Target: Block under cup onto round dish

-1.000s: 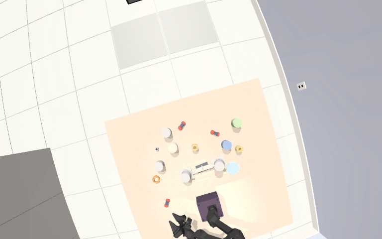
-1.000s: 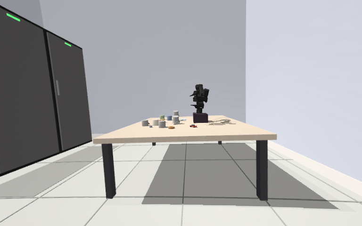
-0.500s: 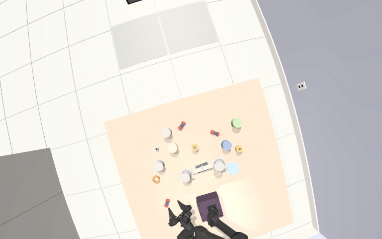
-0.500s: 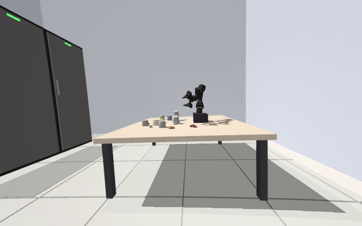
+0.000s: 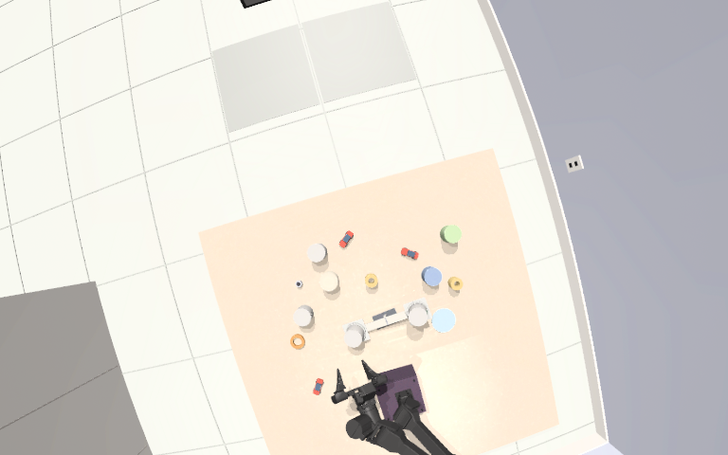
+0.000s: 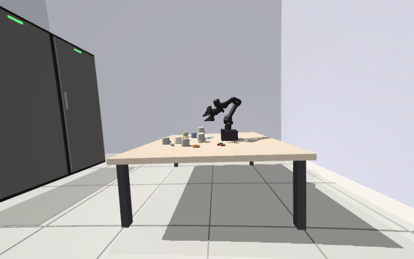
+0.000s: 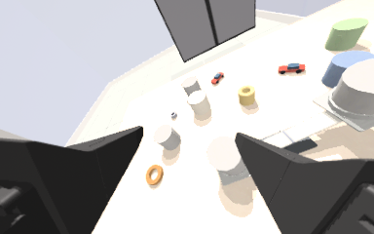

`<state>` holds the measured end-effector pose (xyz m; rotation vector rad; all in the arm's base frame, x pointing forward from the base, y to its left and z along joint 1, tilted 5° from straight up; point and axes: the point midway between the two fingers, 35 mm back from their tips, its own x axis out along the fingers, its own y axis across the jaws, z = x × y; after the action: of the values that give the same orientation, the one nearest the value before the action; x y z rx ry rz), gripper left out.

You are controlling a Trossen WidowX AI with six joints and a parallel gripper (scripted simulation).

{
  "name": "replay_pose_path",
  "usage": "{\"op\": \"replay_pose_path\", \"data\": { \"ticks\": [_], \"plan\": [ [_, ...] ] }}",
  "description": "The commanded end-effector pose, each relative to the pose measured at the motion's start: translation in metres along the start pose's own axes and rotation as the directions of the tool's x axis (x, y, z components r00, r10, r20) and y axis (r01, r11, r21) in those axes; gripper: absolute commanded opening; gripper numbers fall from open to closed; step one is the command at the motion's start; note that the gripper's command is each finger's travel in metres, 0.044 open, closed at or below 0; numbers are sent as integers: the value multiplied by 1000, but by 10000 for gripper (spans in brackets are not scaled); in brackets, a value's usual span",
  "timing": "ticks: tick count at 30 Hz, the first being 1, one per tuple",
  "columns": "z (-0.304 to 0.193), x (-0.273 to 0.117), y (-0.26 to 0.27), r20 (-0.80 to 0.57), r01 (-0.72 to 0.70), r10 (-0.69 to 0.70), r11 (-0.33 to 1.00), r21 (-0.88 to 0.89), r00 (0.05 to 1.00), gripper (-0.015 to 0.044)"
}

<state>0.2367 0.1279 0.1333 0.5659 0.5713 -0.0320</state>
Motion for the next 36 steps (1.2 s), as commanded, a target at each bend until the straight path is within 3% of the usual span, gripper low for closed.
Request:
{"op": "replay_pose_path", "data": {
  "ticks": [1,12,24,30,36],
  "plan": [
    [15,3,-19,-24,51,-53,995,-80,998,440],
    [49,-9,-87,-138,143,-201,929,-342,970,440],
    [66,-58,-140,-227,72,-219,851,-521,949,440],
    [66,-64,-143,-230,61,-212,845,-531,950,440],
    [68,-54,-136,-304,82,-210,920,-384,929,440]
  ]
}}
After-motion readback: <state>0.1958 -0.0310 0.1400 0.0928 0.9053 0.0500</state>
